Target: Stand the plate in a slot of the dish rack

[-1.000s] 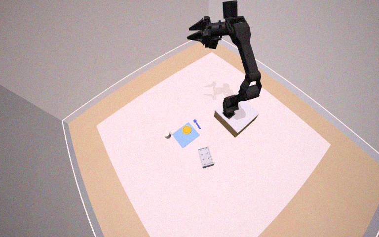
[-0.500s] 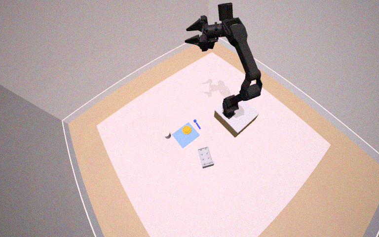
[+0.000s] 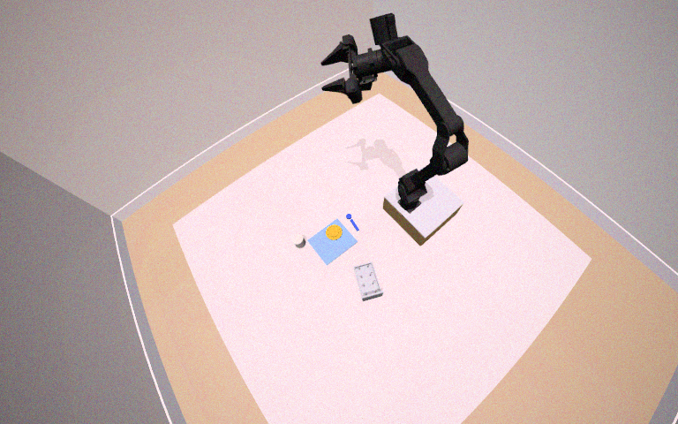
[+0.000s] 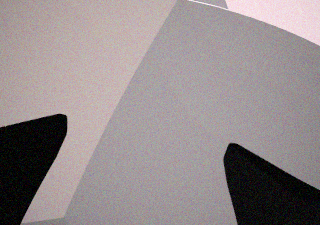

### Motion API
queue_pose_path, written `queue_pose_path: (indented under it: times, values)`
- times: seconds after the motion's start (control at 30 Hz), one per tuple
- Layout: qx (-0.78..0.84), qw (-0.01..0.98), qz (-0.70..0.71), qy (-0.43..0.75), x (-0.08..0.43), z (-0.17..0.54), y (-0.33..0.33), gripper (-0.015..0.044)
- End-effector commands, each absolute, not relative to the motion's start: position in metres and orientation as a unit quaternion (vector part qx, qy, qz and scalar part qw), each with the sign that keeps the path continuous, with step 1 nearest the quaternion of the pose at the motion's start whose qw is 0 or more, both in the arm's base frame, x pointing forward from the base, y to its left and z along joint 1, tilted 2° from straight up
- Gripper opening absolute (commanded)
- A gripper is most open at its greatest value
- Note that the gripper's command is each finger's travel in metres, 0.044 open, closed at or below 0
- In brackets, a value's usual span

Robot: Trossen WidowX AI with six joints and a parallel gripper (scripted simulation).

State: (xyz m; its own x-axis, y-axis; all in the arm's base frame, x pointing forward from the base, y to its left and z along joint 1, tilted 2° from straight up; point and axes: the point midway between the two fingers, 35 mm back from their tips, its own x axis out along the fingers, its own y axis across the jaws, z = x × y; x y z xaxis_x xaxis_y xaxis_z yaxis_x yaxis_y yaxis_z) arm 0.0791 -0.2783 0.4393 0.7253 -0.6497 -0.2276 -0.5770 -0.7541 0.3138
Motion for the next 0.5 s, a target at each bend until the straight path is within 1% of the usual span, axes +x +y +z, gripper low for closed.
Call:
queue_pose_path:
  times: [0.0,0.47]
  values:
    - [0.922,0.127,-0.184,-0.317,0.087,0.426,-0.287,0.0400]
    - [0.907,0.231,-0.261,-0.239,0.119,0.382,-0.305,0.0400]
